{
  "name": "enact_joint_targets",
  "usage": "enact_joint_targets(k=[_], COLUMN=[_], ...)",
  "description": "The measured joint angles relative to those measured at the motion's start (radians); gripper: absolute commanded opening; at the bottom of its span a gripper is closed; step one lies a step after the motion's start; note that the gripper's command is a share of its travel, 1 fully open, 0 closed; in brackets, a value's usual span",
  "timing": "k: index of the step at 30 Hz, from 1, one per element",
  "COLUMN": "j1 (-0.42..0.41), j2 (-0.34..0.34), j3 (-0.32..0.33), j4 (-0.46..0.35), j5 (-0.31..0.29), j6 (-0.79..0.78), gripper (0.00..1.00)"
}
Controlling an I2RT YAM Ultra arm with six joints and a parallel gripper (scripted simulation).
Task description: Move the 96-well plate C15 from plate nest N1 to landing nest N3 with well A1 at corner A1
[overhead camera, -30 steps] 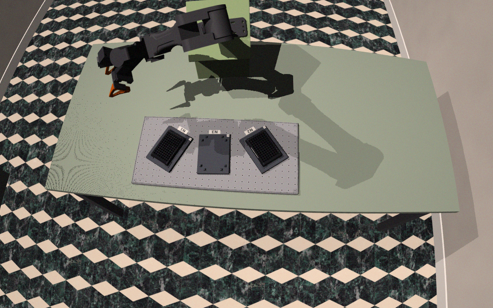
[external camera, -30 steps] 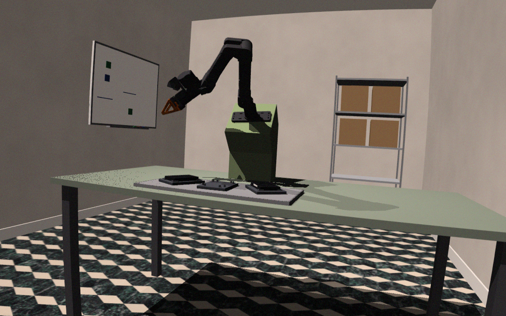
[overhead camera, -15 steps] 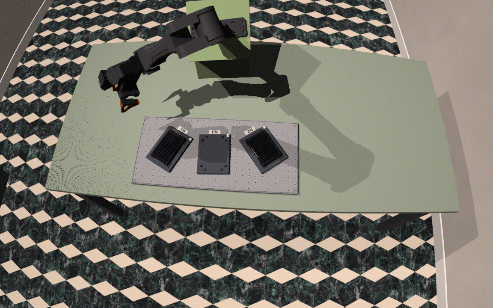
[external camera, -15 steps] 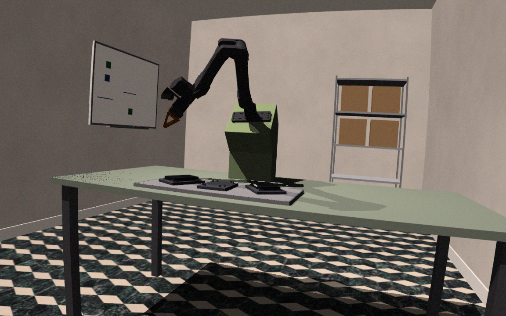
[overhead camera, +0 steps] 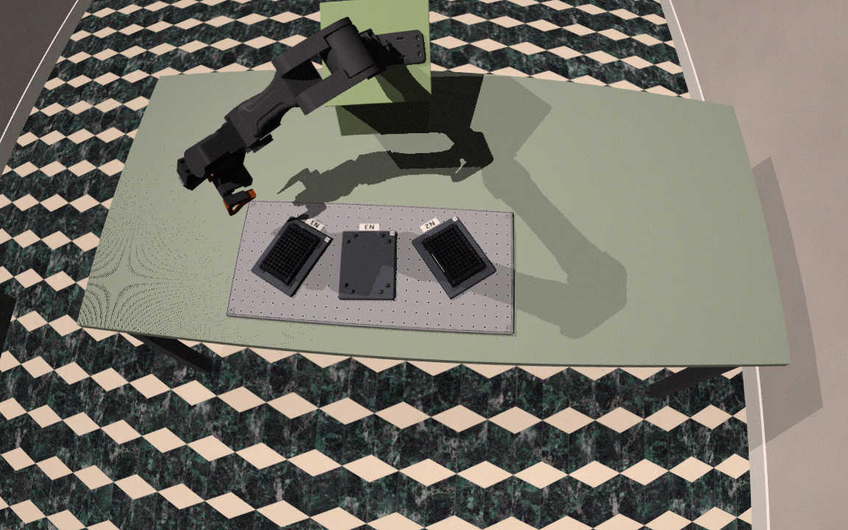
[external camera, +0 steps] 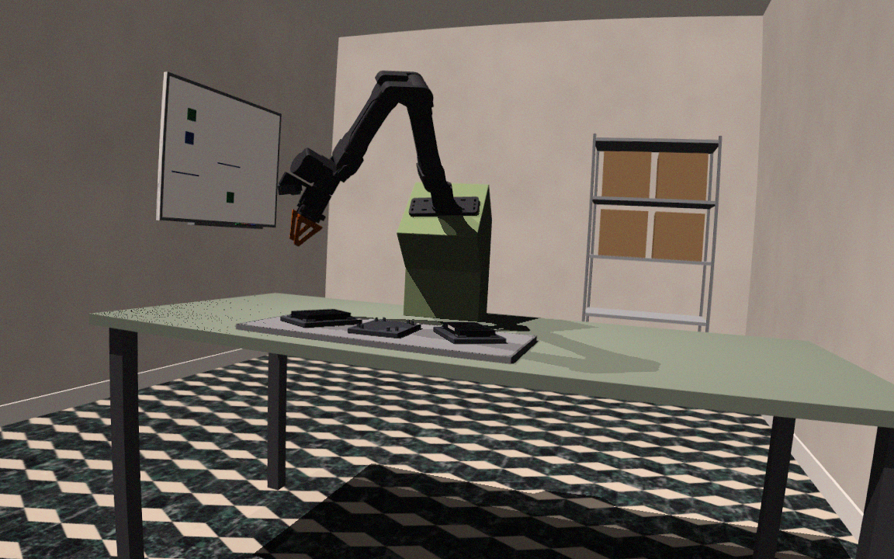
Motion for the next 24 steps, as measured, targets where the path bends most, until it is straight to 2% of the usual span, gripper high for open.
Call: enact_joint_targets(k=[8, 14, 24], j1=[0.068, 0.125, 0.231], j2=[0.061, 0.069, 0.143], j3=[0.112, 0.111, 0.237], j4=[-0.121, -0.152, -0.286], j5=[-0.025, -0.015, -0.032], j6=[-0.09, -0.109, -0.202], gripper=[1.0, 1.0, 1.0])
